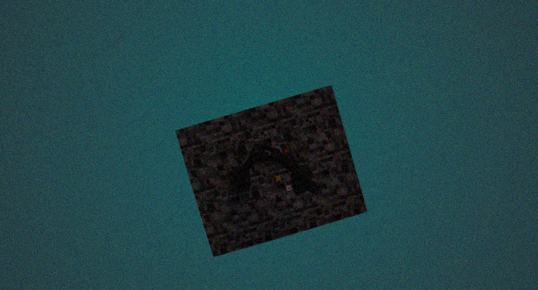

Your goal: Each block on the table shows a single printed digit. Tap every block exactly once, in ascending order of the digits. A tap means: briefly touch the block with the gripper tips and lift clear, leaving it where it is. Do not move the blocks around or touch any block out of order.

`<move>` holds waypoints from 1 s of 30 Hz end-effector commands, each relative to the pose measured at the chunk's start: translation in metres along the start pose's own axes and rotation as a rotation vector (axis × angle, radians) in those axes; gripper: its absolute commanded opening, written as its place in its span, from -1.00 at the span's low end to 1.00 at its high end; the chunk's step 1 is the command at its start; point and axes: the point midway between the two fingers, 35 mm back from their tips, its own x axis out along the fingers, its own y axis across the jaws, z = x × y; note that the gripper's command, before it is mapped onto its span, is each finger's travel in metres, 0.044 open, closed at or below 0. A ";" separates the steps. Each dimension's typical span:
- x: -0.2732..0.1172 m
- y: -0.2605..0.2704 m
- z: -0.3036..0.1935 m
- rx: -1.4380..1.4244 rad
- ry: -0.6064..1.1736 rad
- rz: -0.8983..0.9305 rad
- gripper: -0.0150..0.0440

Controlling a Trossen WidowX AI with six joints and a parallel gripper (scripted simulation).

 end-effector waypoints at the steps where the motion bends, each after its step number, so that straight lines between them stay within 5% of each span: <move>1: 0.000 -0.002 0.001 -0.008 0.001 -0.005 0.86; 11: 0.000 -0.003 0.001 -0.008 0.001 -0.005 0.86; 19: -0.001 -0.076 0.029 -0.010 -0.001 -0.009 0.86; 30: -0.001 -0.078 0.030 -0.010 -0.001 -0.009 0.86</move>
